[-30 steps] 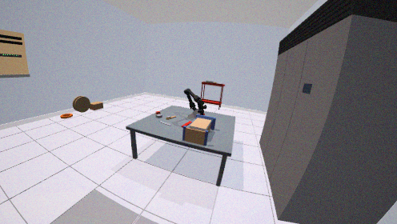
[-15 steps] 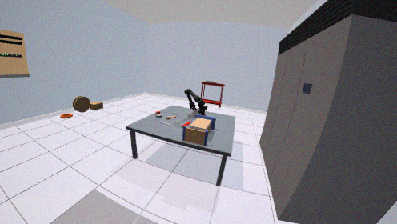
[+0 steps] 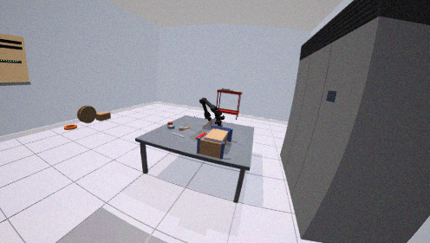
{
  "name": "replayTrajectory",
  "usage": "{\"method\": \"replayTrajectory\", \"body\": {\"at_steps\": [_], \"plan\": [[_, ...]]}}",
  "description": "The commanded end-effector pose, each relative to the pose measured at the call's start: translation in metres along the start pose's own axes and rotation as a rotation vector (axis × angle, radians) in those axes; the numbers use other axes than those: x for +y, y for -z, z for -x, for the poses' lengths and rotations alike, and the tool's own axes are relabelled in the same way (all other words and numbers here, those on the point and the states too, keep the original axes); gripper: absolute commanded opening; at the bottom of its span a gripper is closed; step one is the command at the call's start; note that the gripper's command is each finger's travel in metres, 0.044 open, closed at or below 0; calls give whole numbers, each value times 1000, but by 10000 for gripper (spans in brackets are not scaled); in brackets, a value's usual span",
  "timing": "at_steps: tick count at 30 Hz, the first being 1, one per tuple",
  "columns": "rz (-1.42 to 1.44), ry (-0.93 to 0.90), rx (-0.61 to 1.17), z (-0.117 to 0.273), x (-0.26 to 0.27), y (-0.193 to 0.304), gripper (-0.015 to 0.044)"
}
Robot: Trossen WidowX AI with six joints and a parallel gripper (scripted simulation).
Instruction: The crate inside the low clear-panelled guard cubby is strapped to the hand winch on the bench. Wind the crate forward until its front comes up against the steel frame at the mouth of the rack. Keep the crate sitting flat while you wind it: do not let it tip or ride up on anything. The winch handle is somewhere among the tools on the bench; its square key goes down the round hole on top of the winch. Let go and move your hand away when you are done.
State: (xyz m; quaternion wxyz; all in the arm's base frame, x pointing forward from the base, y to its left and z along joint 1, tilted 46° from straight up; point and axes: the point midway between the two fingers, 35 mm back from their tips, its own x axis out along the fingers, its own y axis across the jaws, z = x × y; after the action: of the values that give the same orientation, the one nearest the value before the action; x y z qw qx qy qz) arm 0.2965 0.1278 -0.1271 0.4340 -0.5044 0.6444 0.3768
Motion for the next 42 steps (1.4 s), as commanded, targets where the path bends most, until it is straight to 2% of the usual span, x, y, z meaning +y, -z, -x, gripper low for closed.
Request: {"method": "replayTrajectory", "body": {"at_steps": [1, 42], "plan": [[-4, 9, -9, -4, -5, -8, 0], [-5, 10, -13, -22, -10, -50, 0]]}}
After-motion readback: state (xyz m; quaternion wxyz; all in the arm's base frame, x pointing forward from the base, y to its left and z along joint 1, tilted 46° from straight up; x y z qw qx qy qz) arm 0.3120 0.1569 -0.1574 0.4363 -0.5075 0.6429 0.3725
